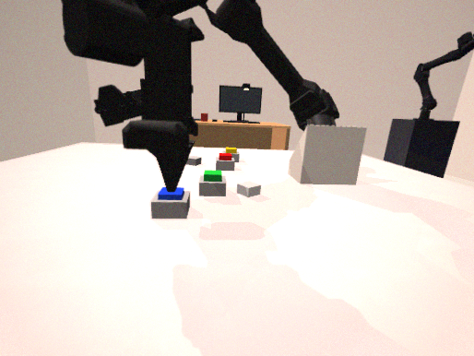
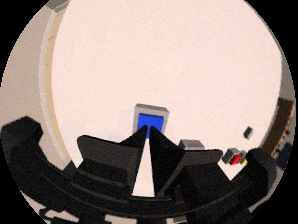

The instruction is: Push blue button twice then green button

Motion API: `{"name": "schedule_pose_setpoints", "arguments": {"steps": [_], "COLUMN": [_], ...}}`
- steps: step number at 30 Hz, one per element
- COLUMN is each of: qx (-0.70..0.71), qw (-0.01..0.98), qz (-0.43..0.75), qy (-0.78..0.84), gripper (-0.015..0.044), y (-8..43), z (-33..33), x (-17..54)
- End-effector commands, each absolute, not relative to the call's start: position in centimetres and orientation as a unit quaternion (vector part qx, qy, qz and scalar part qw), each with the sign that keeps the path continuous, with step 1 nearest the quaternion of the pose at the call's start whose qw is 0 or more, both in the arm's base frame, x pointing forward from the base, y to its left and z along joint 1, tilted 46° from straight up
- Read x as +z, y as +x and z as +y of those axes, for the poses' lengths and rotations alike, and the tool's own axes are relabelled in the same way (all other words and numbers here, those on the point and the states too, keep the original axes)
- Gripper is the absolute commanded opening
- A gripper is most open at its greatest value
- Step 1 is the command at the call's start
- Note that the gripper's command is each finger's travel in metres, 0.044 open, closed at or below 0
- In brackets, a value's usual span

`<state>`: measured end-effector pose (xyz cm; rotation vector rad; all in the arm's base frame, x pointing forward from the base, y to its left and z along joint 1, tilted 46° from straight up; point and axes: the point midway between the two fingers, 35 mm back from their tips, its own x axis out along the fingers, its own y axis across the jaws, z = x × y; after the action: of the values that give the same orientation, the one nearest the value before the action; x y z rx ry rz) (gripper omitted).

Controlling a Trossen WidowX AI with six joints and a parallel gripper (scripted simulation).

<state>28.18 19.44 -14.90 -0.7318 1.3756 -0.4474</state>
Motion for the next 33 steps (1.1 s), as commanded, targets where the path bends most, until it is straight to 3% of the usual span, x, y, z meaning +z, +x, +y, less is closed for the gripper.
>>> {"name": "schedule_pose_setpoints", "arguments": {"steps": [1,12,26,33], "qx": [-0.201,-0.201,-0.199,-0.200], "qw": [0.688,0.688,0.688,0.688], "qz": [0.614,0.614,0.615,0.615], "qy": [-0.330,-0.330,-0.329,-0.330], "gripper": [0.0020,0.0020,0.0020,0.0020], "y": [28.3,28.3,26.7,25.7], "z": [19.3,19.3,25.7,23.8], "x": [-14.9,-14.9,-8.2,-6.1]}}
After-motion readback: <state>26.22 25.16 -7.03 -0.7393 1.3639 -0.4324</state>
